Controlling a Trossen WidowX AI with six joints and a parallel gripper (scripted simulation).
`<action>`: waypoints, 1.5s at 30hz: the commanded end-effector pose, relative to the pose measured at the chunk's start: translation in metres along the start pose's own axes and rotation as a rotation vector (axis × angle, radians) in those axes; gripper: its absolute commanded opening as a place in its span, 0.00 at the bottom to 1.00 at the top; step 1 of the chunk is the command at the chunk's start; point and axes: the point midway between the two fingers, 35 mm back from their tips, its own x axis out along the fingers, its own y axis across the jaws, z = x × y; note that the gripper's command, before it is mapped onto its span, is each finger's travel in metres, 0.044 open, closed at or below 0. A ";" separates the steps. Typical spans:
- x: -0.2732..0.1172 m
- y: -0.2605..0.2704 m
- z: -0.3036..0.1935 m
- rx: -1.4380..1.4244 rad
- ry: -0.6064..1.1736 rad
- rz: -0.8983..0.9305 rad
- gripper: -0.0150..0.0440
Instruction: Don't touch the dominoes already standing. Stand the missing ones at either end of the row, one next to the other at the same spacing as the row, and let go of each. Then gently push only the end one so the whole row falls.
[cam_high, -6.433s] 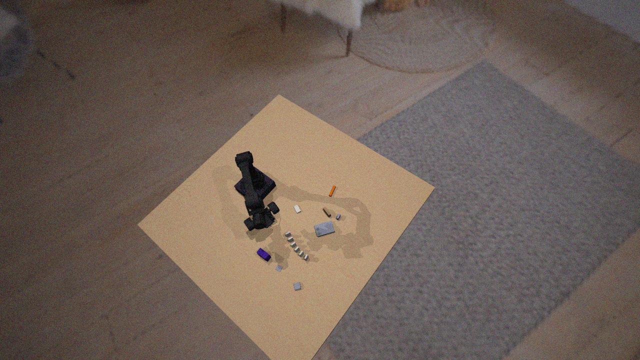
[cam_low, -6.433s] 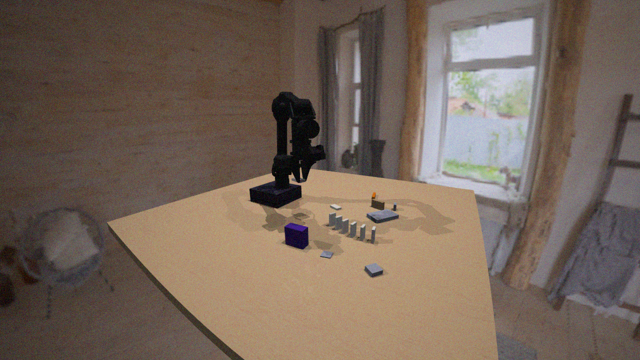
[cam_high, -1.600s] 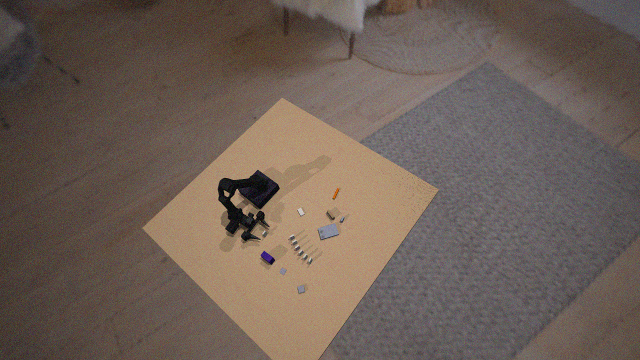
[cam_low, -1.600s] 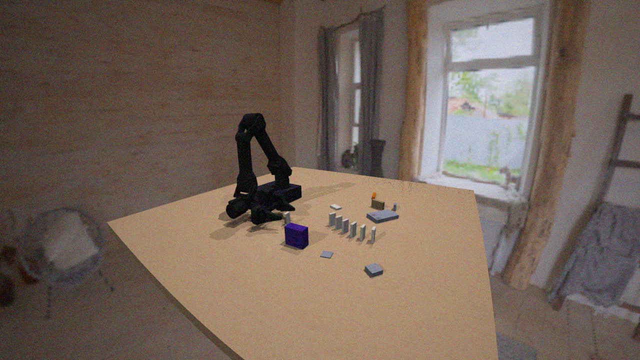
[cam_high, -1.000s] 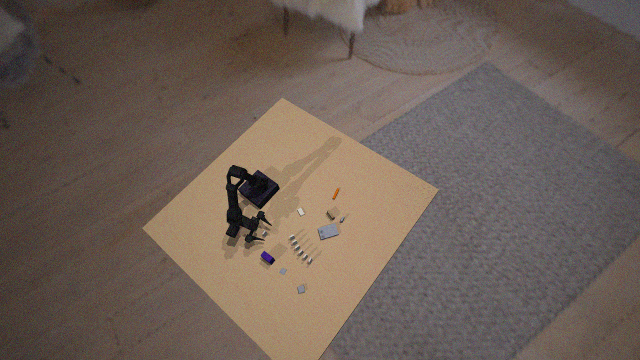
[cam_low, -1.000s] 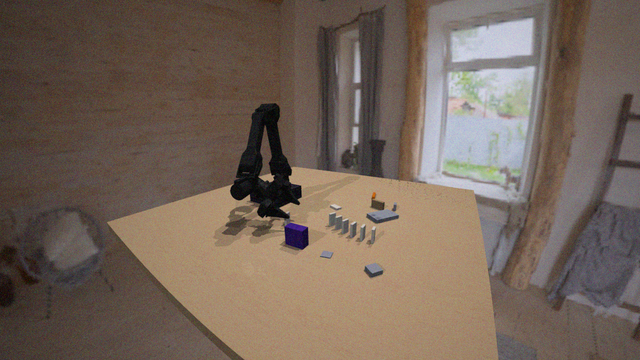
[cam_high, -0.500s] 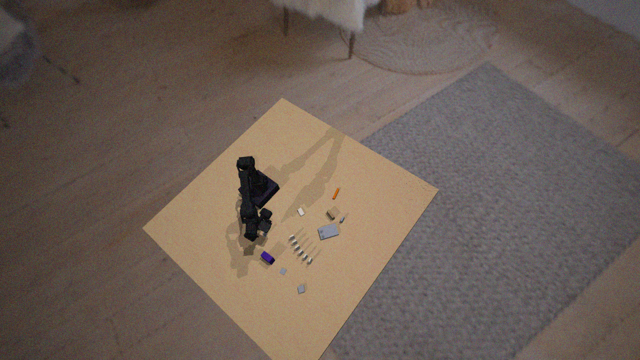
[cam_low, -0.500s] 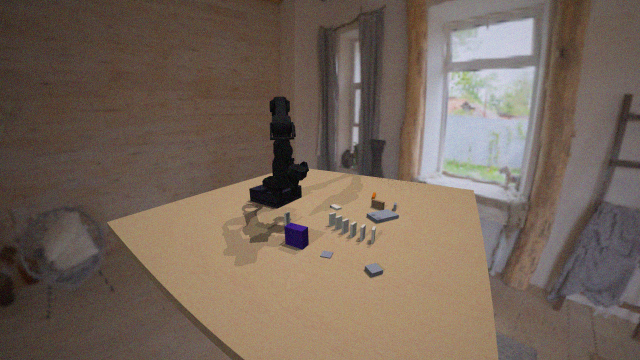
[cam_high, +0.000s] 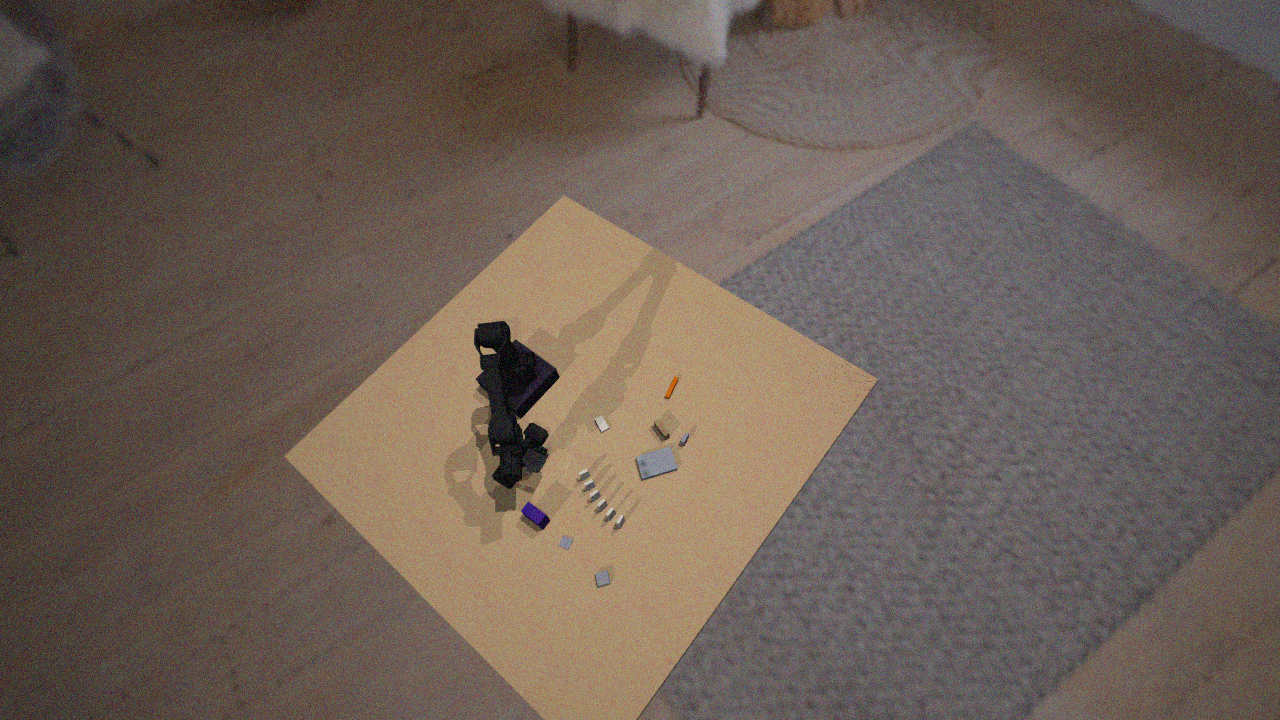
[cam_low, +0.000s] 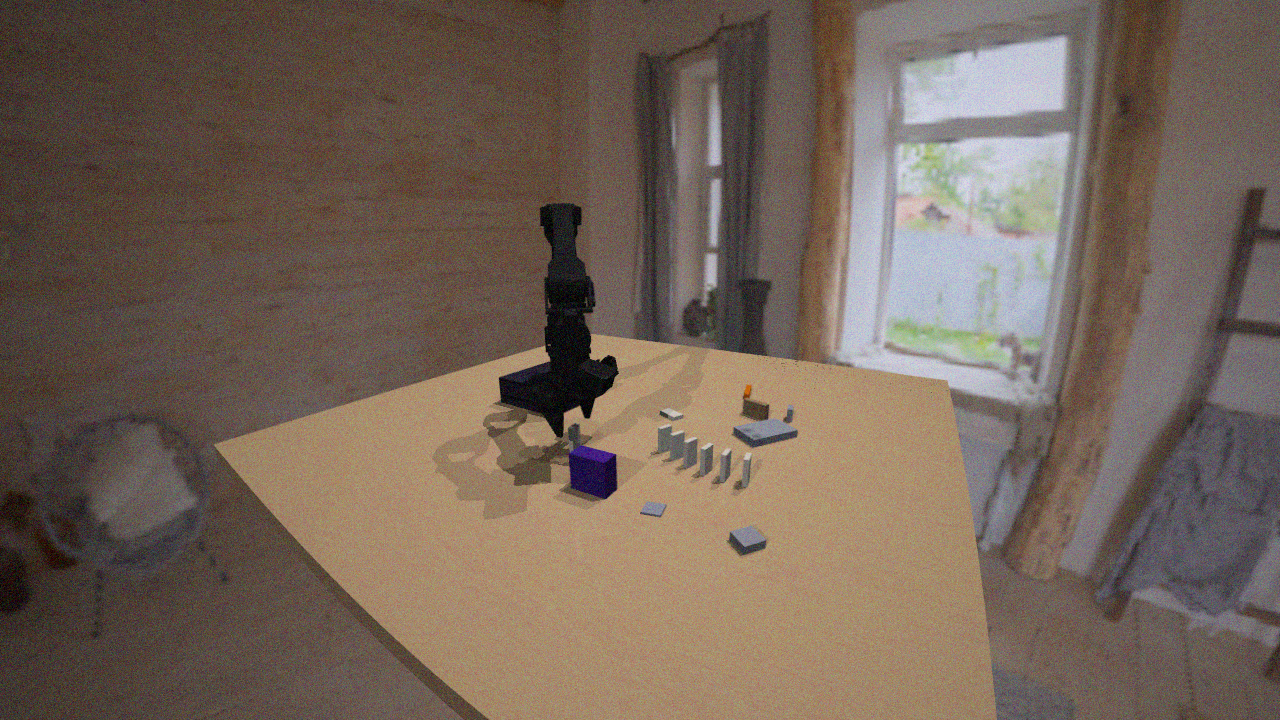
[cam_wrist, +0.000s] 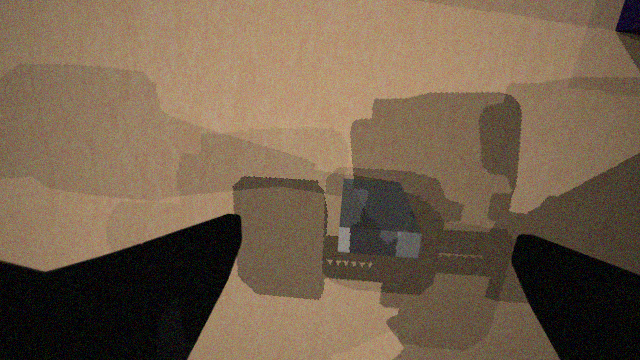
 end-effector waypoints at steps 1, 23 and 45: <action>0.008 0.000 0.000 0.005 -0.001 -0.007 1.00; 0.023 0.000 -0.001 0.005 -0.001 -0.007 0.56; -0.112 0.001 0.000 0.000 -0.003 -0.005 0.44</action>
